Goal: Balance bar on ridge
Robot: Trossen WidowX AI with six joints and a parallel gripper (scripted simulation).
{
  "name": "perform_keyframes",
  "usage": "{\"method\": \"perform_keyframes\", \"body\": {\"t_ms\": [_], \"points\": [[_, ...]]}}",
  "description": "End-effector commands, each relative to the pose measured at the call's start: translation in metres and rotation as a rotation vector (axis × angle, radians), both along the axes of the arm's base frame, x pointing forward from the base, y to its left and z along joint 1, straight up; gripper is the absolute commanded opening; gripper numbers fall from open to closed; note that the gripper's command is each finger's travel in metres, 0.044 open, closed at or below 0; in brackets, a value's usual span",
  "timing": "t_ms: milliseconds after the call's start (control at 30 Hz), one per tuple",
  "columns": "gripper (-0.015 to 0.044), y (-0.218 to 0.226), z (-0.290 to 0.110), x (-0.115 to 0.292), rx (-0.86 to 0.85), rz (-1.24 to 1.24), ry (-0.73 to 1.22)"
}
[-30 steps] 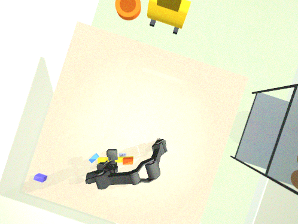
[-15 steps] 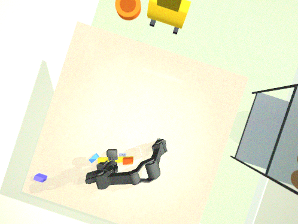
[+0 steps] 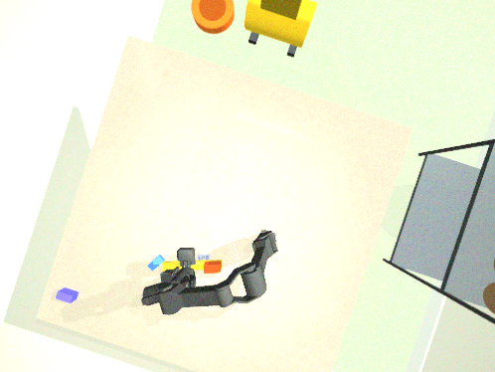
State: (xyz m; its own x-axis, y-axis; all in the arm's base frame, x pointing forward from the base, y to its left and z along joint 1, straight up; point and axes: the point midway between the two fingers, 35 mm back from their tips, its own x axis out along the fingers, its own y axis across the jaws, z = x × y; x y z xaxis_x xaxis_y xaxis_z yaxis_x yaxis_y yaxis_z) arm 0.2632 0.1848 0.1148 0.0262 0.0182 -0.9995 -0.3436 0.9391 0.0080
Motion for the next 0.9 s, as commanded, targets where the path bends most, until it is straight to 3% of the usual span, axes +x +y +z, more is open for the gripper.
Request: {"method": "perform_keyframes", "body": {"t_ms": [0,133,467,600,867], "points": [[0.0185,0.0,0.0,0.0,0.0,0.0,0.0],[0.0185,0.0,0.0,0.0,0.0,0.0,0.0],[0.044,0.0,0.0,0.0,0.0,0.0,0.0],[0.044,0.001,0.007,0.001,0.0,0.0,0.0],[0.044,-0.001,0.093,-0.002,0.004,0.0,-0.005]]}}
